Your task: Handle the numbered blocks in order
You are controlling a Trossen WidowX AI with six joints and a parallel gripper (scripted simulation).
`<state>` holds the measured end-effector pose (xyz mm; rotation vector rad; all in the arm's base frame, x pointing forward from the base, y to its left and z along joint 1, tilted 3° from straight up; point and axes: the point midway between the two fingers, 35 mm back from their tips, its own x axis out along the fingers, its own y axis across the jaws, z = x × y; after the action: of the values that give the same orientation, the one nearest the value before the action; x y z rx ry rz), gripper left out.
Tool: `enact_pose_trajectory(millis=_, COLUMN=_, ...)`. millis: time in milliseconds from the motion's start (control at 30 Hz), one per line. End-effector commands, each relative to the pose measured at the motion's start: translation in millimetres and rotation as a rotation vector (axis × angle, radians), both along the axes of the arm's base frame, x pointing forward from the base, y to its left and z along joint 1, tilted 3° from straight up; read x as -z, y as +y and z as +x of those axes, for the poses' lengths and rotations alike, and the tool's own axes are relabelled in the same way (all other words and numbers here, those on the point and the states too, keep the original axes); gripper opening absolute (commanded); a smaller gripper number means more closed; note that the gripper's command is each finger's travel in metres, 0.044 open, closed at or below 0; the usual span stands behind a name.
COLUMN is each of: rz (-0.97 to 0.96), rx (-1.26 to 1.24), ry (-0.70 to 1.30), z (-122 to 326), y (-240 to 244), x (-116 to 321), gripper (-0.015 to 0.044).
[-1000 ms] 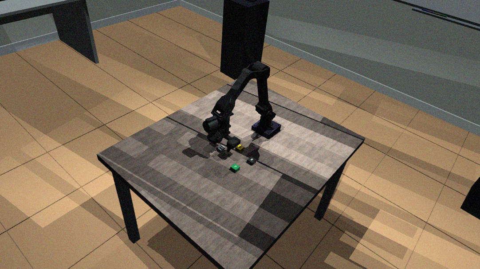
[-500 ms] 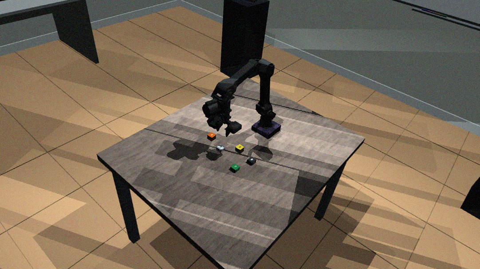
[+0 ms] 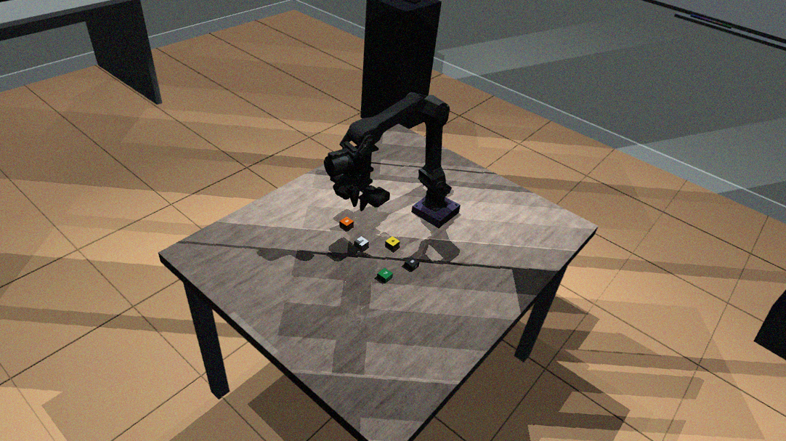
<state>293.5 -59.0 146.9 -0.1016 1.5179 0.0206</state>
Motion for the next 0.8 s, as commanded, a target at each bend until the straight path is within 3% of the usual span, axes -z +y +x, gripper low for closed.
enact_pose_trajectory(millis=0, rz=-0.004, rx=0.013, ry=-0.001, z=-10, y=-45, x=-3, gripper=0.012)
enact_pose_trajectory(millis=133, rz=-0.006, rx=0.013, ry=-0.001, z=-16, y=-65, x=-4, gripper=0.012)
enact_pose_trajectory(millis=367, rz=-0.006, rx=0.013, ry=-0.001, z=-12, y=-70, x=68, gripper=0.0304)
enact_pose_trajectory(millis=500, rz=-0.006, rx=0.013, ry=0.0, z=-12, y=-70, x=77, gripper=0.04)
enact_pose_trajectory(millis=767, rz=-0.006, rx=0.013, ry=0.0, z=-12, y=-70, x=81, gripper=0.04)
